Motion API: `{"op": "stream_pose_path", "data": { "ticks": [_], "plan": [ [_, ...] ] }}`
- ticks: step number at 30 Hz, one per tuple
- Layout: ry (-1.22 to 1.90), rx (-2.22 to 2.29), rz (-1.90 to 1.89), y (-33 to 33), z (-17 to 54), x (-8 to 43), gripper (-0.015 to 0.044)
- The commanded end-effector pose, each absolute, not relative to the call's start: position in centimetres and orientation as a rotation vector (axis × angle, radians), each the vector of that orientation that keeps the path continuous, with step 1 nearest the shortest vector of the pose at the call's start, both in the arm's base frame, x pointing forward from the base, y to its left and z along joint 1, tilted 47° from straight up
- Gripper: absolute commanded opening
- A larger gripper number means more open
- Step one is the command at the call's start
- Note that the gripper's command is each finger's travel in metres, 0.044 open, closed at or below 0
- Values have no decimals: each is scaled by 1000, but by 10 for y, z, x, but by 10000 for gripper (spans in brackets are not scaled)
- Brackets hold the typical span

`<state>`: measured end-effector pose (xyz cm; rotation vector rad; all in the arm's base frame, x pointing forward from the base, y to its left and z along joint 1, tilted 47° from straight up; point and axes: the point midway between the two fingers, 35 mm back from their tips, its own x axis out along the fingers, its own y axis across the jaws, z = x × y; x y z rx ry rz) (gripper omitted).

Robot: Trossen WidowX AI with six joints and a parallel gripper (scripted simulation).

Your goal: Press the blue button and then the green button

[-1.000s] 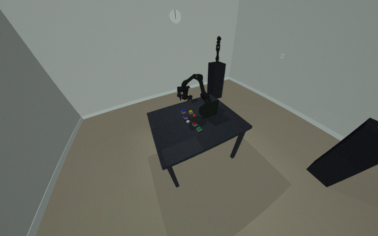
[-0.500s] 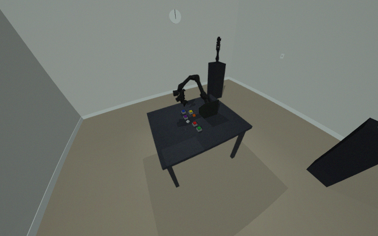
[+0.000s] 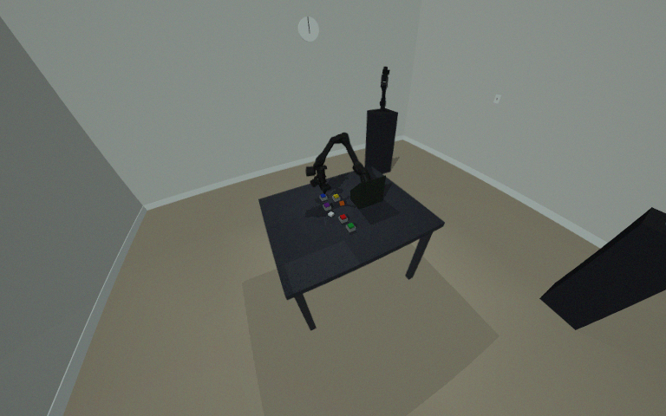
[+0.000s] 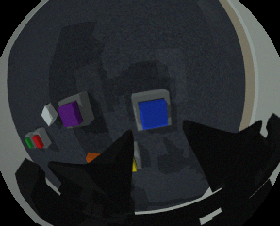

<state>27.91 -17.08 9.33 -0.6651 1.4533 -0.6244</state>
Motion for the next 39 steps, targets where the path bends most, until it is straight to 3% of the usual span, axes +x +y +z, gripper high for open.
{"op": "stream_pose_path", "data": {
  "ticks": [1, 39],
  "plan": [
    [1447, -668, -617, -171, 92, 281, 33],
    [1447, -670, -619, -196, 70, 282, 20]
  ]
}}
